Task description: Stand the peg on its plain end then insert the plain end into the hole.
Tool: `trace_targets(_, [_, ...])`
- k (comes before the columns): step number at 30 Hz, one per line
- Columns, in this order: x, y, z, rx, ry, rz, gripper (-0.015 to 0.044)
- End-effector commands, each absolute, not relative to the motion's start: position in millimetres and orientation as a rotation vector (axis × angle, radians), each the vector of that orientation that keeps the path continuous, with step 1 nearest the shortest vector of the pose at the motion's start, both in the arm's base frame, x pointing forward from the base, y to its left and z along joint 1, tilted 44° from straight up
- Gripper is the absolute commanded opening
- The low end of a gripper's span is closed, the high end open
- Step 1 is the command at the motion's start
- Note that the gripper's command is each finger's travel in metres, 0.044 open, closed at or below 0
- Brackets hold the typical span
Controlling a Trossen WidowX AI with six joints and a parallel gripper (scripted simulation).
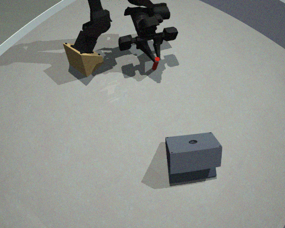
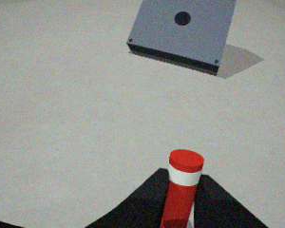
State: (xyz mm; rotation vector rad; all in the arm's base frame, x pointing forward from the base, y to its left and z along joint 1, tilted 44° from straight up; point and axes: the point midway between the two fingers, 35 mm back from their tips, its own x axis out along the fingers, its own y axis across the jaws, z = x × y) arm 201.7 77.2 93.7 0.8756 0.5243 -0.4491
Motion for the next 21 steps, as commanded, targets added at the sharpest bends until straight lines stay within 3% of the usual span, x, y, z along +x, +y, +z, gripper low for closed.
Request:
trace_targets(1, [200.4,78.6,96.3,0.873,0.489,-0.462,0.005])
trace_targets(21, [191.0,84.8,98.1,0.834,0.357,-0.523,0.005])
